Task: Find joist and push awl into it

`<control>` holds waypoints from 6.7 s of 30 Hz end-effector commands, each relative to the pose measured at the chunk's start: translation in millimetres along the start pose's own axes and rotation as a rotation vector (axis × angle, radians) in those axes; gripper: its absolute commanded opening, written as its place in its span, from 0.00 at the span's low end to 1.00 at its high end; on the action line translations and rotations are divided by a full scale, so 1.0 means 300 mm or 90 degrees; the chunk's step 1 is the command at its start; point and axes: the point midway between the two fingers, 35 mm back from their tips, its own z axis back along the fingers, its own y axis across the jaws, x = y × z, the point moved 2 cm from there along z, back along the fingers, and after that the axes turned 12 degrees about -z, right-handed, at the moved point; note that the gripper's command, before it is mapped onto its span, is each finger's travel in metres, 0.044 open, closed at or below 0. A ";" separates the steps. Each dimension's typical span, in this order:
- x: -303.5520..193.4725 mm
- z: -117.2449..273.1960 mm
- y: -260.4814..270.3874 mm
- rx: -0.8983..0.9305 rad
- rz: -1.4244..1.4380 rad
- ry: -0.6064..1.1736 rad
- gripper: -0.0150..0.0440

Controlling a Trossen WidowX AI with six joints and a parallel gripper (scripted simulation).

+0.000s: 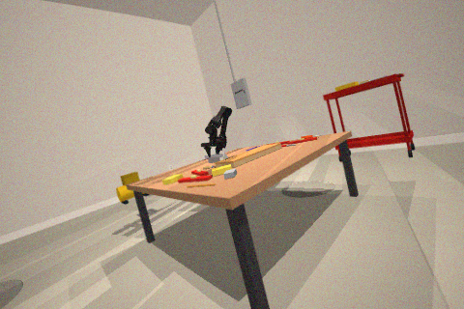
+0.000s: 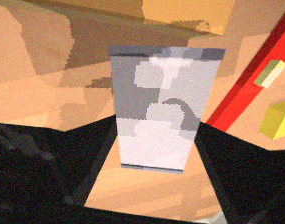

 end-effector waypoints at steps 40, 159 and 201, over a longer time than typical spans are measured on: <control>-0.006 -0.006 0.036 -0.156 -0.013 -0.028 0.25; -0.023 -0.049 0.158 -0.369 -0.023 -0.075 1.00; -0.035 0.203 0.195 -0.353 0.008 -0.053 1.00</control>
